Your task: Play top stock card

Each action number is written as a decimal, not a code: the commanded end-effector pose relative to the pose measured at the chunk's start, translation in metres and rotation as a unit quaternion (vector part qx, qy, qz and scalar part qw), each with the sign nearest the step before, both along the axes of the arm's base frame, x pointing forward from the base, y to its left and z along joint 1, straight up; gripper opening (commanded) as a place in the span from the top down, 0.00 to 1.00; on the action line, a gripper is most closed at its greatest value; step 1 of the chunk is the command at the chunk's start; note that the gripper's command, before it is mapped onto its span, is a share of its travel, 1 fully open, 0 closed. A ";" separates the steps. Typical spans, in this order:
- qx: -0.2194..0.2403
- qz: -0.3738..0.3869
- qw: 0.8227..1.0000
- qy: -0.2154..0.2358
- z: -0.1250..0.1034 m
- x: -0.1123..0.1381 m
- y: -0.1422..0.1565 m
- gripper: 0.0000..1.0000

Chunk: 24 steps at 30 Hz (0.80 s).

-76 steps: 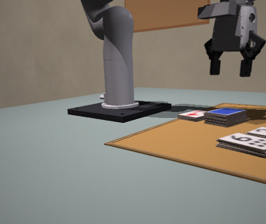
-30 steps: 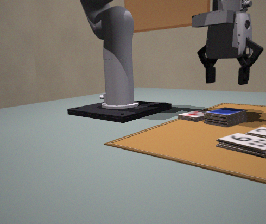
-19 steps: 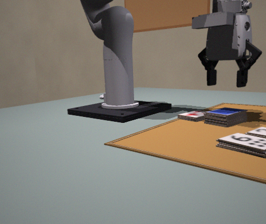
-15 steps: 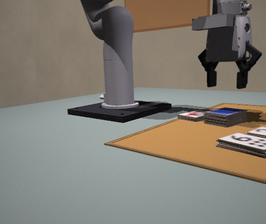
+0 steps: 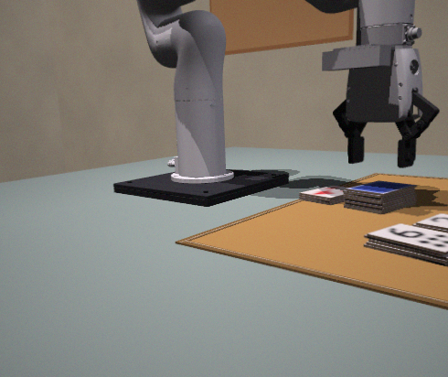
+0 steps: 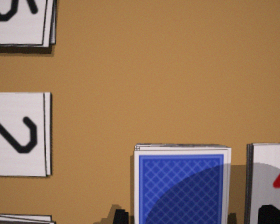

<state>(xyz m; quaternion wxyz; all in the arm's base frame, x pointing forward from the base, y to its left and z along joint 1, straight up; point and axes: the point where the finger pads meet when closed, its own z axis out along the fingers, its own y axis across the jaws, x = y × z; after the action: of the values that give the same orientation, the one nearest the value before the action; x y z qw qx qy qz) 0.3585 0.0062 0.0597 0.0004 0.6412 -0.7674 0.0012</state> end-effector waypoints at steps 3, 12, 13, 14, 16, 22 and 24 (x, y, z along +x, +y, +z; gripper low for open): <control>0.001 0.001 1.000 0.002 -0.012 0.002 0.001 0.13; 0.001 0.001 1.000 0.002 -0.020 0.002 0.001 0.13; 0.001 0.001 1.000 0.002 -0.020 0.002 0.001 0.13; 0.001 0.001 1.000 0.002 -0.020 0.002 0.001 0.13; 0.001 0.001 1.000 0.002 -0.020 0.002 0.001 0.13; 0.001 0.001 1.000 0.002 -0.020 0.003 0.001 0.13; 0.001 0.001 1.000 0.002 -0.020 0.003 0.001 0.13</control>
<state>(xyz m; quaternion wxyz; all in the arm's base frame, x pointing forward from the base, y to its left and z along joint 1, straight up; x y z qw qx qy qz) 0.3587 0.0071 0.0400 -0.0071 0.6417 -0.7669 0.0049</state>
